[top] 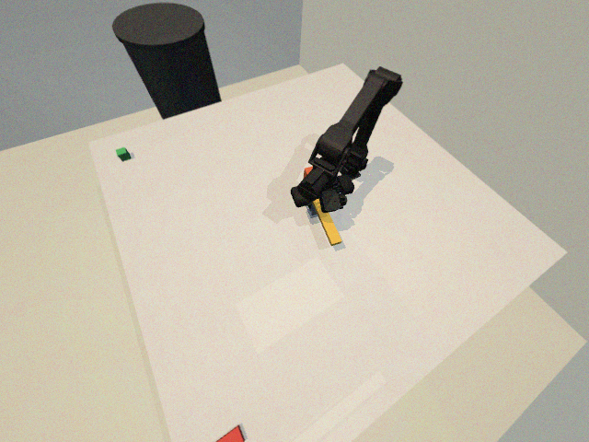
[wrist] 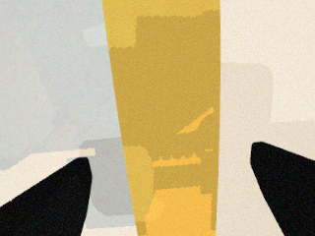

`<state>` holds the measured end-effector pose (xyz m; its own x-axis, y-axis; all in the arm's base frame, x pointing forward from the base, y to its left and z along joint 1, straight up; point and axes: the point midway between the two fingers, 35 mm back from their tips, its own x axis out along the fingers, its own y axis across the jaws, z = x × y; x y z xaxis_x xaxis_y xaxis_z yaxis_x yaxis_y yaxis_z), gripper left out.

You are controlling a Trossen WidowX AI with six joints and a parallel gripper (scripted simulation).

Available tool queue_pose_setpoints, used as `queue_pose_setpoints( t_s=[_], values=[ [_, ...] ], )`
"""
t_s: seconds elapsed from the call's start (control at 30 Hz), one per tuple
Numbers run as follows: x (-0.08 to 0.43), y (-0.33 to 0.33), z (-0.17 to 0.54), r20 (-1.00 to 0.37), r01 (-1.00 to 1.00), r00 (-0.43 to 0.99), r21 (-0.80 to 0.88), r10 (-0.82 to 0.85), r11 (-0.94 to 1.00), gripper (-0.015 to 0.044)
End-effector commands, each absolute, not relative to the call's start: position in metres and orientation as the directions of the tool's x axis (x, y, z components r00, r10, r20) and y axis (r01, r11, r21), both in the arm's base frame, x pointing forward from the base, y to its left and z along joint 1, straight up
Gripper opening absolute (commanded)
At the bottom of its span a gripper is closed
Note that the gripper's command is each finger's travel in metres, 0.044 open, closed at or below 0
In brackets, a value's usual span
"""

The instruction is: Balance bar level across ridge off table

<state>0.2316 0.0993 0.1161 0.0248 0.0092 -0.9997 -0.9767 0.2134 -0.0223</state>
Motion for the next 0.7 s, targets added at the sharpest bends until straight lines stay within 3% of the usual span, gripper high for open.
queue_pose_setpoints(
  t_s=[0.0,0.17,0.47,0.67],
  values=[
    [0.232,0.099,0.116,-1.000,-0.977,0.026,-0.023,0.009,0.213,0.0421],
    [0.233,0.100,0.123,-1.000,-0.977,0.026,-0.023,0.009,0.213,0.0440],
    [0.229,0.098,0.214,-1.000,-0.977,0.028,-0.025,0.010,0.213,0.0440],
    [0.229,0.098,0.216,-1.000,-0.977,0.028,-0.025,0.010,0.213,0.0440]
  ],
)
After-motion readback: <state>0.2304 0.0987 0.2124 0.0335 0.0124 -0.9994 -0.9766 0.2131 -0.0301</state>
